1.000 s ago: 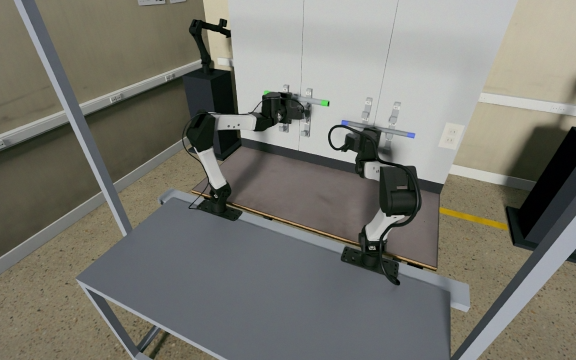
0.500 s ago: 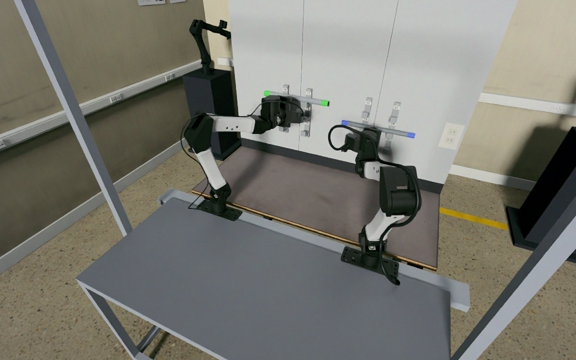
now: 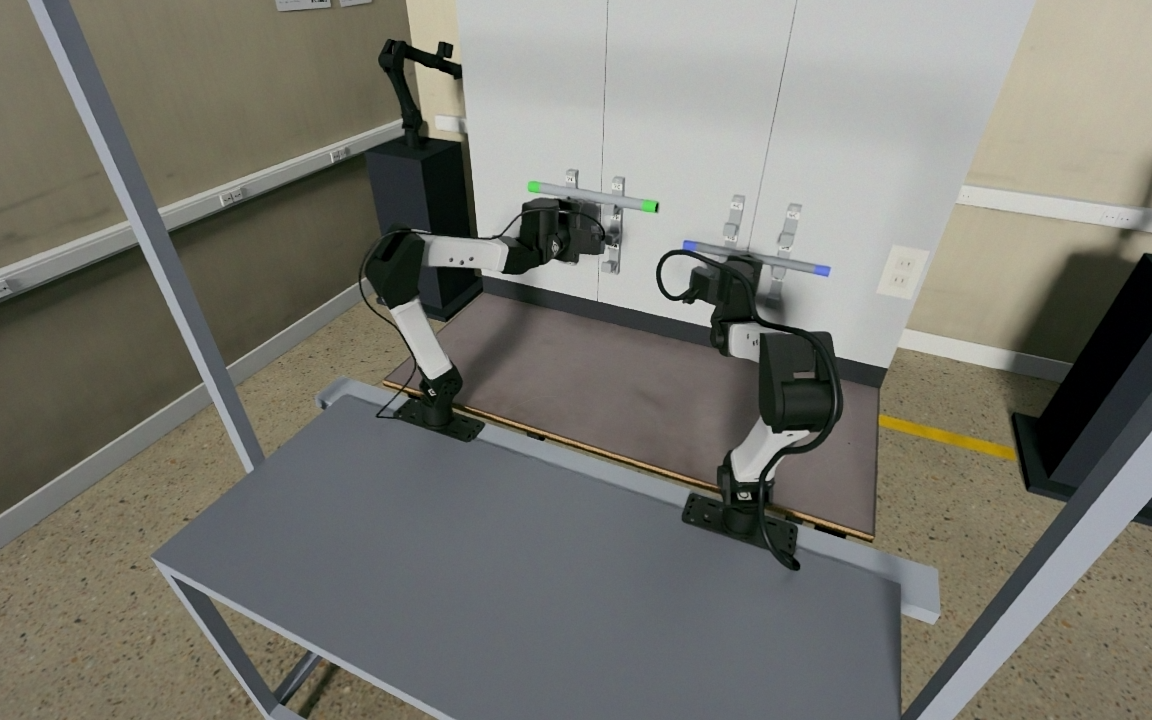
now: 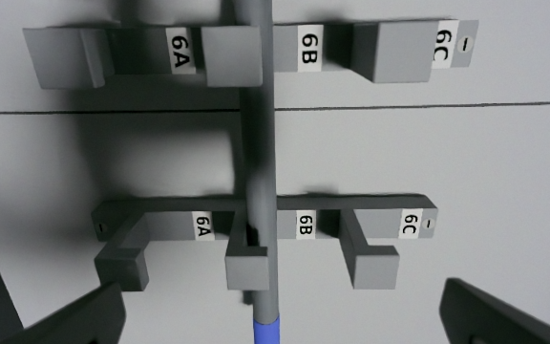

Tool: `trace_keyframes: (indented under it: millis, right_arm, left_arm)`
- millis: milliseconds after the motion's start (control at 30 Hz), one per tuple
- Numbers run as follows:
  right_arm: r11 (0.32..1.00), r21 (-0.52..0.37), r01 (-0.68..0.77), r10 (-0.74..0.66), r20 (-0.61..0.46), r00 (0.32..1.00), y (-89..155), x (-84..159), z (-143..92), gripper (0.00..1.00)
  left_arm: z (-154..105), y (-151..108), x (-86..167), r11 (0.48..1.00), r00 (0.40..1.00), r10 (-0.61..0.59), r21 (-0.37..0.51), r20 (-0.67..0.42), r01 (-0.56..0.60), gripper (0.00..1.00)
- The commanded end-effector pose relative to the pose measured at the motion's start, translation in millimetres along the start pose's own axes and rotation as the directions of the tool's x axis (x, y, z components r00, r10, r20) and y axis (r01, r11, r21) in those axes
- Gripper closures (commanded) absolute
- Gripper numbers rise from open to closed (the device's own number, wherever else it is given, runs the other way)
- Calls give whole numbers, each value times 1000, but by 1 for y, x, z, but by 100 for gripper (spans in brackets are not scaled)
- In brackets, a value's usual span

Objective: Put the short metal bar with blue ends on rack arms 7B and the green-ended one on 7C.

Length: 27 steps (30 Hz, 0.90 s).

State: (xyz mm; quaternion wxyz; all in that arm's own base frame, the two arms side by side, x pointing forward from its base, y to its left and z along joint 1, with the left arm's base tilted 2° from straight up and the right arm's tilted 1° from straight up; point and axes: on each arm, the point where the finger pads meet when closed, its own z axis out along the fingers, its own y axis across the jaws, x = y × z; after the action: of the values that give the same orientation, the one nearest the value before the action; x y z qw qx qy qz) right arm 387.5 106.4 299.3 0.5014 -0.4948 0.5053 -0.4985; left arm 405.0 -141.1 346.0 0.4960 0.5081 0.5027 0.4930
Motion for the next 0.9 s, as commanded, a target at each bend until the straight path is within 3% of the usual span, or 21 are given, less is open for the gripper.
trace_keyframes:
  millis: [0,867]
  right_arm:
    - [1000,9,4,-4,-6,1000,3,-1,0,0]
    - [1000,9,4,-4,-6,1000,3,-1,0,0]
  left_arm:
    - [-8,10,3,999,1000,-20,-49,-5,20,0]
    - [-20,-11,3,999,1000,-20,-49,-5,20,0]
